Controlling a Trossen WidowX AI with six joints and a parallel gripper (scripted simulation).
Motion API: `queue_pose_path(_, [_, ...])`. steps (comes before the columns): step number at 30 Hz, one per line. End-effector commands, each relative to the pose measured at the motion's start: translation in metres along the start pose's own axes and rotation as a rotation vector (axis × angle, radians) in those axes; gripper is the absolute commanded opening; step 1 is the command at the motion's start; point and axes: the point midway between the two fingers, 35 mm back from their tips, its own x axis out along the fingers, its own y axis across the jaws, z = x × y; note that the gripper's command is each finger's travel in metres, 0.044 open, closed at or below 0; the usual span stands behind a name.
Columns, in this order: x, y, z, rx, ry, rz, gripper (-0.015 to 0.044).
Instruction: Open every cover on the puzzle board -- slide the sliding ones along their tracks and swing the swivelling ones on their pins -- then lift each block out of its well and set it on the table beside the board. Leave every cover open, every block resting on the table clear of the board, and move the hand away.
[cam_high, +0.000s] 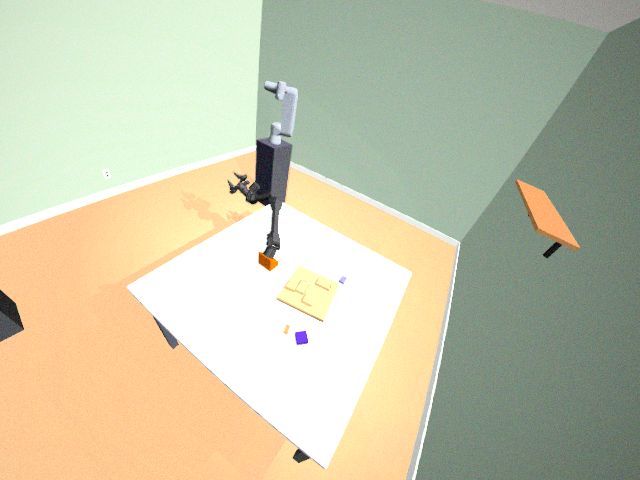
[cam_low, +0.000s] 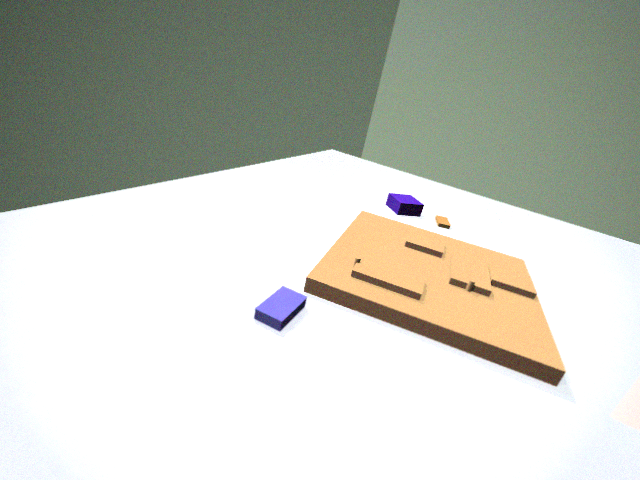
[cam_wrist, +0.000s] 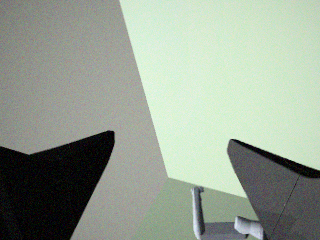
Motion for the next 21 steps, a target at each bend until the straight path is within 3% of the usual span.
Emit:
queue_pose_path(1, [0.000,0.000,0.000,0.000,0.000,0.000,0.0374])
queue_pose_path(15, [-0.015,-0.010,0.015,-0.035,-0.009,-0.062,0.0006])
queue_pose_path(21, [-0.030,-0.011,0.039,-0.069,-0.058,-0.090,0.0000])
